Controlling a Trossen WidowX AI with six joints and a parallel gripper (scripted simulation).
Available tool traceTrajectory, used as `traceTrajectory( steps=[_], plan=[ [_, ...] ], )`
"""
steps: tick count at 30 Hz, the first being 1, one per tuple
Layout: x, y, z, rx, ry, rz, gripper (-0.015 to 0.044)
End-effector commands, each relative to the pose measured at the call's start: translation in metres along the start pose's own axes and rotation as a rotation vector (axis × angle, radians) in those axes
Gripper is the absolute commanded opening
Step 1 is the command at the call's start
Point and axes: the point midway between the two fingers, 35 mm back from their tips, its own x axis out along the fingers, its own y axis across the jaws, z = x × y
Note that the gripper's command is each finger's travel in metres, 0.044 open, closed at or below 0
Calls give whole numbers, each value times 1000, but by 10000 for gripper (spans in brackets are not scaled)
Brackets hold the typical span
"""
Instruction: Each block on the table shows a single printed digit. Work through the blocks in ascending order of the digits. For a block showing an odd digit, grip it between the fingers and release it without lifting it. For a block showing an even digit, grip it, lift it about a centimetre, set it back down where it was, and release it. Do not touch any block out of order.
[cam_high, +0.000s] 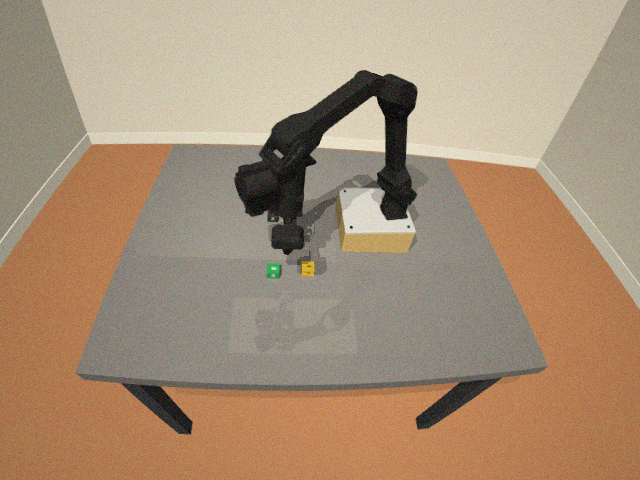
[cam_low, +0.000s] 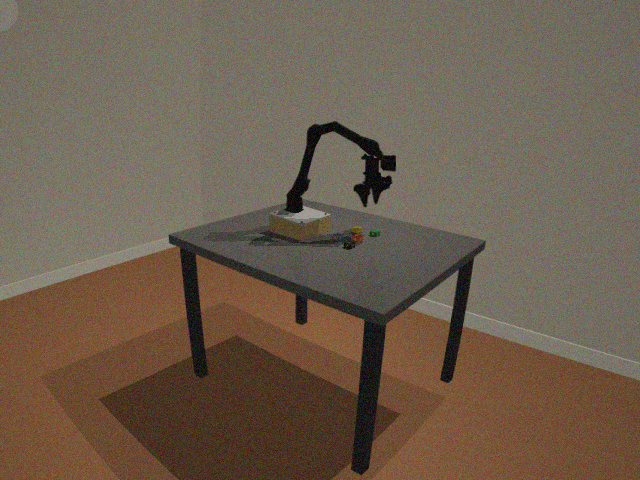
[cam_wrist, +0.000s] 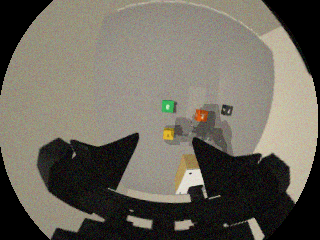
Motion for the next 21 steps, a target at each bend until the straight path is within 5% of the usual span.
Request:
traceTrajectory(
  steps=[1,21],
  plan=[
    [2,-5,27,2,4,-2,400],
    [2,-7,28,2,4,-2,400]
  ],
)
